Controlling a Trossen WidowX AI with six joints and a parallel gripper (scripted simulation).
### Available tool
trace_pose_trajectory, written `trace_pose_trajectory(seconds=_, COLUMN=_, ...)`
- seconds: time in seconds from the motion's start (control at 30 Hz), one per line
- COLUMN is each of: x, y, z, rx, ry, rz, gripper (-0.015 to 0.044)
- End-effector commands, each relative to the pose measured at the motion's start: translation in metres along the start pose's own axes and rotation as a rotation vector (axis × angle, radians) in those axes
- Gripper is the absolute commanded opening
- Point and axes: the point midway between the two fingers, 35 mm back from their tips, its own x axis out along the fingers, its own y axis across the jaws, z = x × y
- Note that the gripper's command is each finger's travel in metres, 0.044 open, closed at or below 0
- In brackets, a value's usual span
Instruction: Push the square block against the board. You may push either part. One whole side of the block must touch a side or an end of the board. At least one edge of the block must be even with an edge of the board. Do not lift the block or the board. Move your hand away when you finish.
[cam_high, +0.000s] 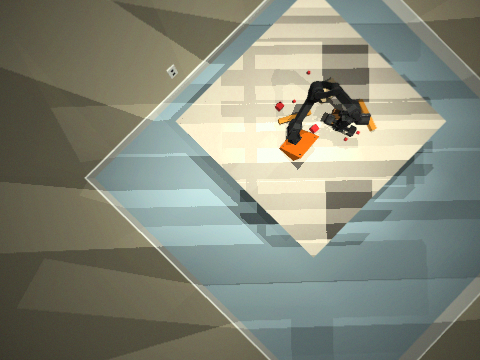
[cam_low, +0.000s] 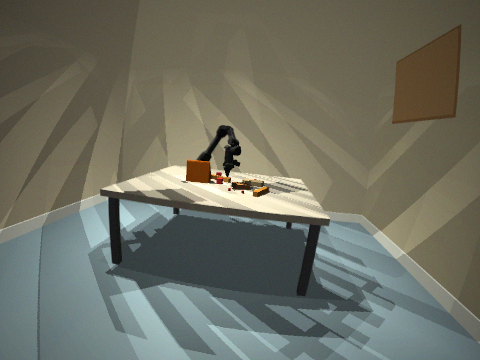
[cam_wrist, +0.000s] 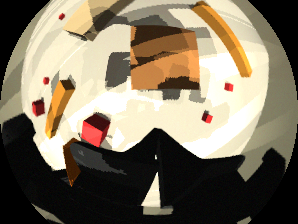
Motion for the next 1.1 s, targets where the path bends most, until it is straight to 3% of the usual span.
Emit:
trace_pose_trajectory(seconds=0.0, x=0.004, y=0.012, z=0.011, rx=-0.139, ry=0.001, rz=0.057, gripper=0.0000)
trace_pose_trajectory(seconds=0.3, x=0.009, y=0.017, z=0.013, rx=-0.182, ry=0.001, rz=0.075, gripper=0.0000)
trace_pose_trajectory(seconds=0.47, x=0.060, y=0.022, z=0.013, rx=-0.182, ry=0.000, rz=0.077, gripper=0.0000)
trace_pose_trajectory(seconds=1.07, x=0.060, y=0.022, z=0.024, rx=-0.182, ry=0.000, rz=0.076, gripper=0.0000)
